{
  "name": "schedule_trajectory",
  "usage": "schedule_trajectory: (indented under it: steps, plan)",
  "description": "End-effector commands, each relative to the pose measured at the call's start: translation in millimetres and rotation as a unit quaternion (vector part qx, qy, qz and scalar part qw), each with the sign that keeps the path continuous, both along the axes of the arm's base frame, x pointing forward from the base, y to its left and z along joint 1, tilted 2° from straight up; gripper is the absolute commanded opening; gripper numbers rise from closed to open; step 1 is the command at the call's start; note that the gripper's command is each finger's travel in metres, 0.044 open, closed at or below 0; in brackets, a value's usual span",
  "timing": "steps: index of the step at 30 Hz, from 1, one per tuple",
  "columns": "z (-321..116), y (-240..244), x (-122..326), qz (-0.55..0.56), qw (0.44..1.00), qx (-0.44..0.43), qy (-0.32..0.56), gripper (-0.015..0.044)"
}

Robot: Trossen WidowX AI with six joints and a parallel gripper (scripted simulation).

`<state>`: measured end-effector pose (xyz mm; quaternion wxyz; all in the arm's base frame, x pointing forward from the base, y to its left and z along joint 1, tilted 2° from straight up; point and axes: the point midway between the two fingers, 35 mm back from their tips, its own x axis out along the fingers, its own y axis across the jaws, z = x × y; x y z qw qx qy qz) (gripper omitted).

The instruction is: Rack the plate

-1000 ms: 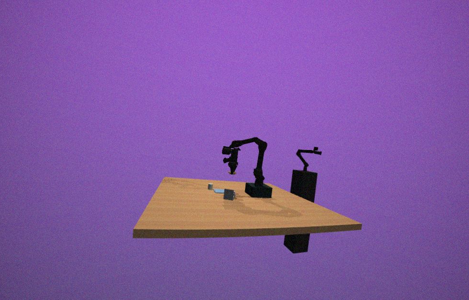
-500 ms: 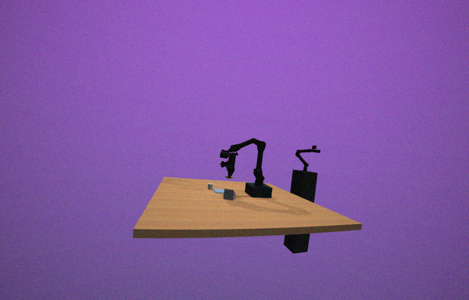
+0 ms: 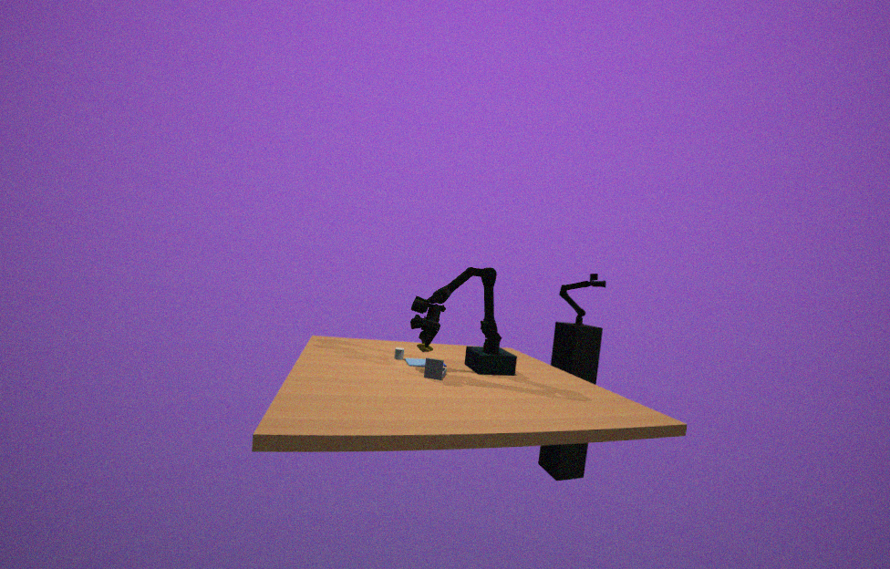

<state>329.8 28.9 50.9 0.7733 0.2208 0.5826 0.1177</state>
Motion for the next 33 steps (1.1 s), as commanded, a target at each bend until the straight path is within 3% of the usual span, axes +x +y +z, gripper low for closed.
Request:
schedule_trajectory:
  steps: [1,17,33]
  plan:
    - [-13.4,0.6,6.3,0.031,0.998,0.031,-0.045,0.0000]
    - [-39.7,-0.8,11.1,0.135,0.958,0.101,-0.234,0.0000]
    - [-46.6,-4.7,-15.7,0.233,0.862,0.099,-0.439,0.0000]
